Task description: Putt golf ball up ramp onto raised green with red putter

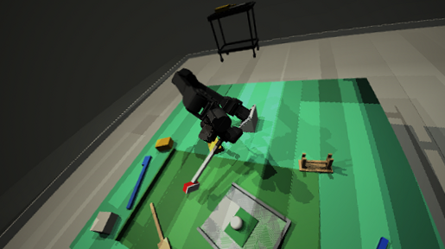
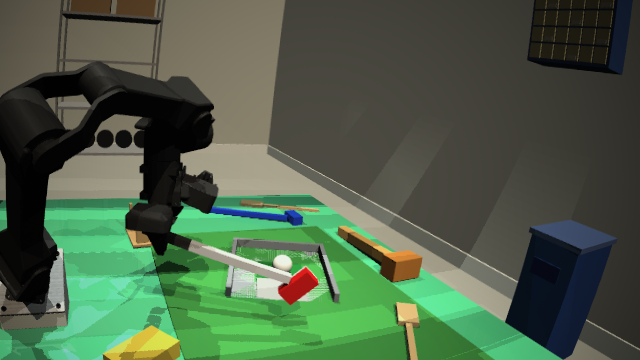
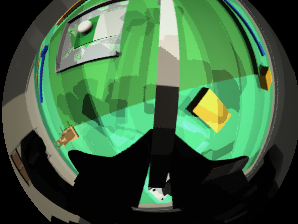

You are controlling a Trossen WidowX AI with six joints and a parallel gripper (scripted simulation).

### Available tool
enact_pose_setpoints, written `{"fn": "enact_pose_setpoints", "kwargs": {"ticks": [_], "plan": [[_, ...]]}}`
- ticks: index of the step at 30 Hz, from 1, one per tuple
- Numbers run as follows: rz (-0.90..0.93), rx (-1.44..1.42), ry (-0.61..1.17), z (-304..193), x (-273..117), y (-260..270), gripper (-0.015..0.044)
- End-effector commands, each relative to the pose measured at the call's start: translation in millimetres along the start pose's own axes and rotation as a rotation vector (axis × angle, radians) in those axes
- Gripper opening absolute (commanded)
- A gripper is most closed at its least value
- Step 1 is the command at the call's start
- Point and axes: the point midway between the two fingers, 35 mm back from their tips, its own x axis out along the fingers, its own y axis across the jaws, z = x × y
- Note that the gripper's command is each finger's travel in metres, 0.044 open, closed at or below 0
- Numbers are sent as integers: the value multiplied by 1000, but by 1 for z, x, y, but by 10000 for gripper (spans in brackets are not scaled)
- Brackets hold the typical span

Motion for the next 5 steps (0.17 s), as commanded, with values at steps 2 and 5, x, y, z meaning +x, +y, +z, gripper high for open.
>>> {"fn": "enact_pose_setpoints", "kwargs": {"ticks": [2, 5], "plan": [[1, -4, -2, 0, 0, 0, 0], [1, -4, -2, 0, 0, 0, 0]]}}
